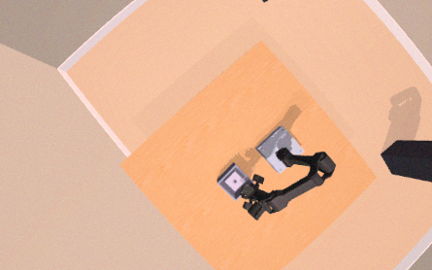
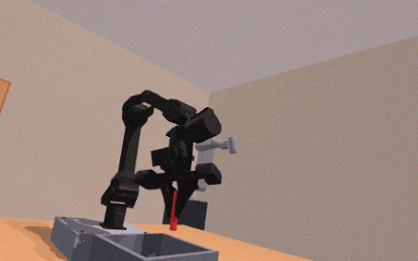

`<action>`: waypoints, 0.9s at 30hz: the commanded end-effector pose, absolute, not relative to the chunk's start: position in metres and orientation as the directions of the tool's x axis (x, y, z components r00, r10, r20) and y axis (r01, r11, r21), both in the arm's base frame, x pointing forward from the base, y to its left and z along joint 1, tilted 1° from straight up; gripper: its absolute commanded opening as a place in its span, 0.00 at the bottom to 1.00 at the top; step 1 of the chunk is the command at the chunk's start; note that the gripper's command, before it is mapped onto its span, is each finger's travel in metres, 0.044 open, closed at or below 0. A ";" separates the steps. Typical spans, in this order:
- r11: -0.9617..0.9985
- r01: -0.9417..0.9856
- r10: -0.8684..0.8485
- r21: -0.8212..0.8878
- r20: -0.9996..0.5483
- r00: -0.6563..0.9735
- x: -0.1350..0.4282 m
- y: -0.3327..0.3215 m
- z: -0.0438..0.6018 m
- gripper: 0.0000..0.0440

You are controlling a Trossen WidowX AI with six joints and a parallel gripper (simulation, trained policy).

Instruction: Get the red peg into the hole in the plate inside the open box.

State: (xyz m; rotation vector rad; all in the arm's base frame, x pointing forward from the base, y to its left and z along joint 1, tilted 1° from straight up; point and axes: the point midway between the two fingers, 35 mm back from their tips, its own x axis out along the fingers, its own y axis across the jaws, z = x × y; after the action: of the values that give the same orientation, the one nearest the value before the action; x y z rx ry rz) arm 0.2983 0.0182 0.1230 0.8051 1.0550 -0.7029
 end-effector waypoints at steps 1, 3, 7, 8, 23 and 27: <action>0.510 0.830 -0.123 0.227 -0.935 0.332 0.308 0.007 0.118 0.00; 0.499 0.836 -0.125 0.227 -0.936 0.329 0.311 0.002 0.116 0.00; 0.480 0.848 -0.127 0.226 -0.938 0.322 0.318 -0.008 0.110 0.01; 0.476 0.850 -0.127 0.225 -0.939 0.319 0.320 -0.010 0.109 0.01; 0.451 0.876 -0.104 0.174 -0.964 0.245 0.334 -0.028 0.072 0.05; 0.463 0.873 -0.105 0.149 -0.969 0.222 0.336 -0.031 0.061 0.25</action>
State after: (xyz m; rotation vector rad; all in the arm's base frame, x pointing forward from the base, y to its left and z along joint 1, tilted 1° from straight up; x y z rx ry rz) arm 0.3336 -0.0290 0.0706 0.8543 1.1213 -0.7986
